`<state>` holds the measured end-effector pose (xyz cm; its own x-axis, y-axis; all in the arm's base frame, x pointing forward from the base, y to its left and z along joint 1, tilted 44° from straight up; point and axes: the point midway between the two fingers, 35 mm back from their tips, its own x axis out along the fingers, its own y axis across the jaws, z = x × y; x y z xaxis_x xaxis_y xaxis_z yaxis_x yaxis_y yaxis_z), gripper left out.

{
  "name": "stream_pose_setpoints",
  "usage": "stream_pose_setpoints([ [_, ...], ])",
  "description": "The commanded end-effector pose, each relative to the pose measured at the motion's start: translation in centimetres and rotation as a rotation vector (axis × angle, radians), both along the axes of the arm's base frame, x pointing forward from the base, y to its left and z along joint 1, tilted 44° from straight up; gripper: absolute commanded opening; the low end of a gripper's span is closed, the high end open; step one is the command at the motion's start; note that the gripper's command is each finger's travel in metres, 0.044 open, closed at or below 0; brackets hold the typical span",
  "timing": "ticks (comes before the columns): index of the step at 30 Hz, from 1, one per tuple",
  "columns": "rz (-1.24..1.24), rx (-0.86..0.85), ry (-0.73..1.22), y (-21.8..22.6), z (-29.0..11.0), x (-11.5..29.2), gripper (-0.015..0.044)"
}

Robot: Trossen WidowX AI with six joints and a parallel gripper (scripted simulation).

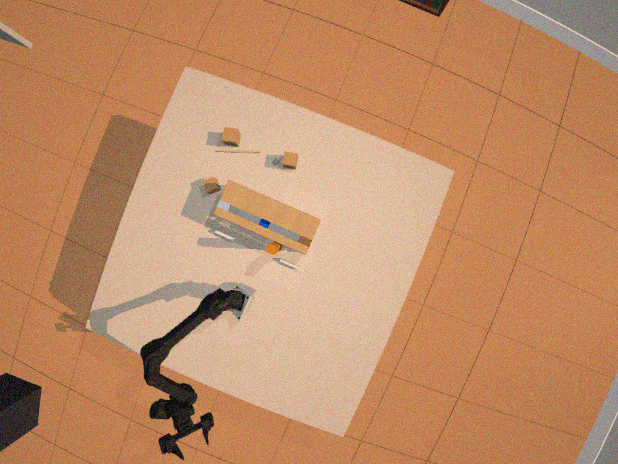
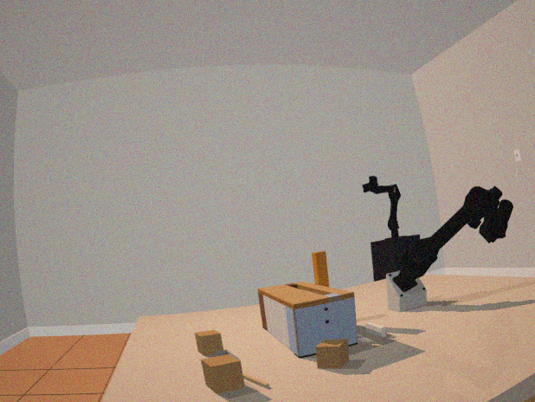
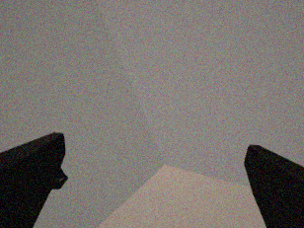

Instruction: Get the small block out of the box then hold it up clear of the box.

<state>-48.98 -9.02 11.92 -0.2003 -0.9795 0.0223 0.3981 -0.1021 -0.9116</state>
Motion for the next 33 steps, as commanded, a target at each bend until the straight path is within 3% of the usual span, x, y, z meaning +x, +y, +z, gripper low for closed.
stream_pose_setpoints([
  [1,-0.002,0.0,-0.002,0.1,0.0,0.0,0.04],
  [6,-0.062,-0.014,-0.069,3.0,0.7,-0.2,0.04],
  [19,-0.521,-0.141,-0.234,18.4,4.4,-0.5,0.04],
  [33,-1.03,-0.297,-0.259,35.6,10.6,5.6,0.04],
])
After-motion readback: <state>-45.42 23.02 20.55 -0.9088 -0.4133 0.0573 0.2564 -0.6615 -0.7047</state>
